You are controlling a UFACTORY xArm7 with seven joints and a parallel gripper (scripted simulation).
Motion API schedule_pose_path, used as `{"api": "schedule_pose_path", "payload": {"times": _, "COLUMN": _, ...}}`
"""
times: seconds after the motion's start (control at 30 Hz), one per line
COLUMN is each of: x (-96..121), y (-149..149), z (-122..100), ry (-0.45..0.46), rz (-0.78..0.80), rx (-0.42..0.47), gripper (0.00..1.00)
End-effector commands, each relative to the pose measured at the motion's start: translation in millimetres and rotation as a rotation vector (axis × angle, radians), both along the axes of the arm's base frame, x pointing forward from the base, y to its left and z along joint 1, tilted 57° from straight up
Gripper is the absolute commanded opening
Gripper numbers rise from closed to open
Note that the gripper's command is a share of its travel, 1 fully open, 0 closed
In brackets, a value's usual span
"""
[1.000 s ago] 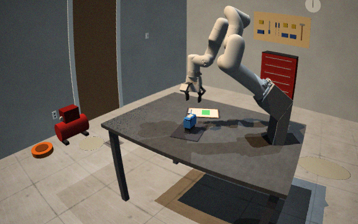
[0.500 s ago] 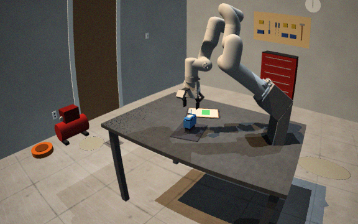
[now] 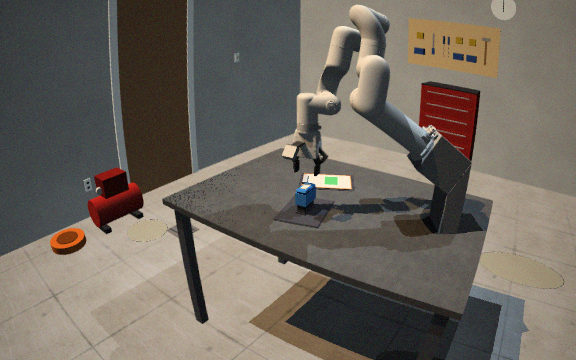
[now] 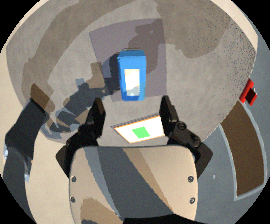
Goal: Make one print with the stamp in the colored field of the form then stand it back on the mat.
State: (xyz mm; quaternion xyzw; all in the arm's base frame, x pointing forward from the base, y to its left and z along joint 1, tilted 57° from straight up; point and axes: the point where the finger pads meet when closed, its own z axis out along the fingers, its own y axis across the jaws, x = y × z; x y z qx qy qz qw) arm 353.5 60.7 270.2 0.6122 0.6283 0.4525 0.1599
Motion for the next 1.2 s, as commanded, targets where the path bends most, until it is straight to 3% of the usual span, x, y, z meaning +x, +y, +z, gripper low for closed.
{"api": "schedule_pose_path", "payload": {"times": 0.0, "x": 4.3, "y": 1.6, "z": -2.2, "ry": -0.002, "rz": -0.001, "rx": 0.0, "gripper": 0.87}}
{"api": "schedule_pose_path", "payload": {"times": 1.17, "x": 73.6, "y": 35.7, "z": -51.5, "ry": -0.002, "rz": -0.001, "rx": 0.0, "gripper": 0.87}}
